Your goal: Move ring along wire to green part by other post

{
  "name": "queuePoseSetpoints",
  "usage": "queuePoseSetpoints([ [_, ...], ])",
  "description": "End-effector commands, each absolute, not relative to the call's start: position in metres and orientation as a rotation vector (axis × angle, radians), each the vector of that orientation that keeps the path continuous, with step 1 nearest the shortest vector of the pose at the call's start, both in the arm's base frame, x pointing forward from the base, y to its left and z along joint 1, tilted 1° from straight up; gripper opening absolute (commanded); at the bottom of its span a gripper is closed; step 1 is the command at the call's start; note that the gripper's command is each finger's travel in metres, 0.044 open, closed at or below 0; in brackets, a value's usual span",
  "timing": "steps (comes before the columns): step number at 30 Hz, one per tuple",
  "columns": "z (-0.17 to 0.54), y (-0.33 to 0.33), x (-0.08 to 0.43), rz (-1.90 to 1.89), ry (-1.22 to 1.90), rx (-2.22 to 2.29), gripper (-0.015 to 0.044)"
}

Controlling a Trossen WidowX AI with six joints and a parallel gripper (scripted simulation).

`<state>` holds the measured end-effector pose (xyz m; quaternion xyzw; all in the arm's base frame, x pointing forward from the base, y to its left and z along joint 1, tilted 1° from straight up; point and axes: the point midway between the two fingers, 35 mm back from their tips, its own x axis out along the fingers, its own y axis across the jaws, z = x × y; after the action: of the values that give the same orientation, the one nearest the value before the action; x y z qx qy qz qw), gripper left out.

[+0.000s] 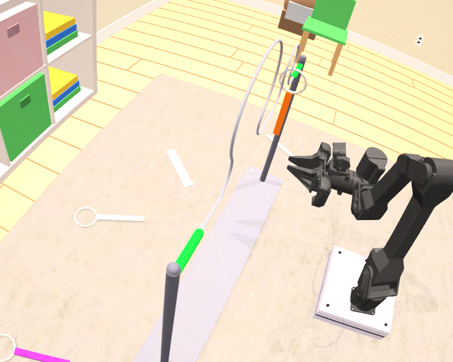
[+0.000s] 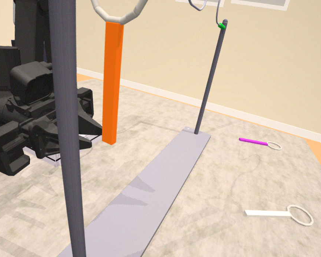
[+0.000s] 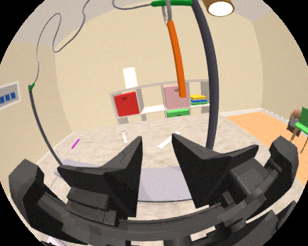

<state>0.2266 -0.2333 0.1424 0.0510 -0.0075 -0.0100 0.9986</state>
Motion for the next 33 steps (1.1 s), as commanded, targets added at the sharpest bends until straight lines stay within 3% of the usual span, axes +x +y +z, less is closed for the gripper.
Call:
queuePoseSetpoints([
  [1, 0.142, -0.248, 0.201, -0.109, -0.016, 0.036, 0.0160],
  [8, 0.141, -0.259, 0.182, -0.176, -0.012, -0.003, 0.0160],
  [17, 0.190, -0.269, 0.229, -0.176, -0.016, -0.005, 0.0160],
  [33, 0.194, -0.273, 0.248, -0.175, -0.018, -0.005, 0.0160],
])
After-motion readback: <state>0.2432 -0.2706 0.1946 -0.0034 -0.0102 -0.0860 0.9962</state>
